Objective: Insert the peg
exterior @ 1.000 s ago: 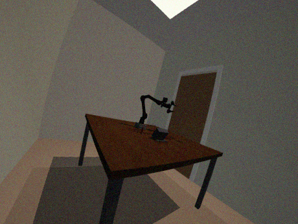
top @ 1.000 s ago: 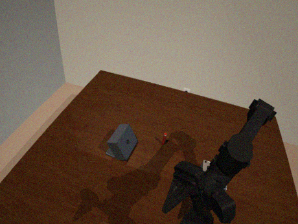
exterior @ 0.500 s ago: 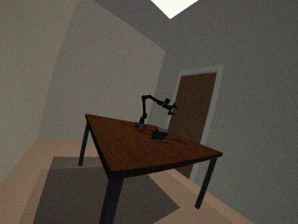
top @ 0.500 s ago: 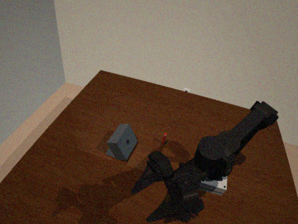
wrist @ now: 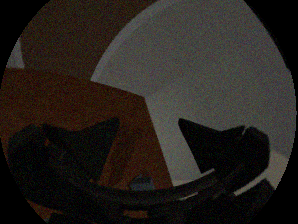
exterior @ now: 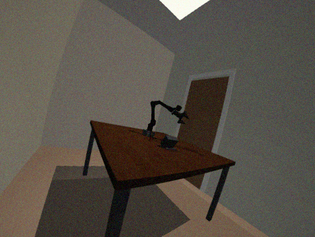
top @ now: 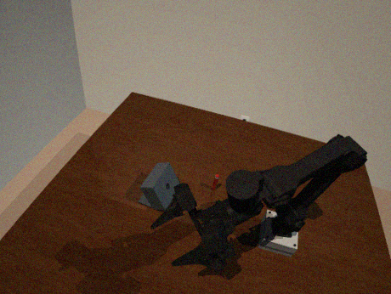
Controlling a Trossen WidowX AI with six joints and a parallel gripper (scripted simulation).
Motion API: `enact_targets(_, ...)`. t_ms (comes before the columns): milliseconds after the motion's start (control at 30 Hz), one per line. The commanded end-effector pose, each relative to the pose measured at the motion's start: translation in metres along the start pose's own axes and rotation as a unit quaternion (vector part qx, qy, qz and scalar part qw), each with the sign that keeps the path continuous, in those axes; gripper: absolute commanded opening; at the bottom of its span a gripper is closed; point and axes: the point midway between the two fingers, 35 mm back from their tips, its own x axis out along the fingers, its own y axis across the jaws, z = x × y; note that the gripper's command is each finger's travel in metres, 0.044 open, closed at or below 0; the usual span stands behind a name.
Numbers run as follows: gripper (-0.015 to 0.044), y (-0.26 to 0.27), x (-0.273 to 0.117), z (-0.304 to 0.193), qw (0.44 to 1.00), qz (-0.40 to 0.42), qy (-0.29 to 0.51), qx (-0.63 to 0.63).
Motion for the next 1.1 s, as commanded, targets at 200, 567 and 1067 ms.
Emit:
enact_targets(200,0.0440,-0.012,0.010,-0.051,0.996,0.006,0.076,0.053)
enact_targets(567,0.0440,-0.025,0.010,-0.107,0.983,0.010,0.153,0.105)
enact_targets(1067,0.0440,-0.038,-0.005,-0.179,0.951,0.014,0.248,0.184)
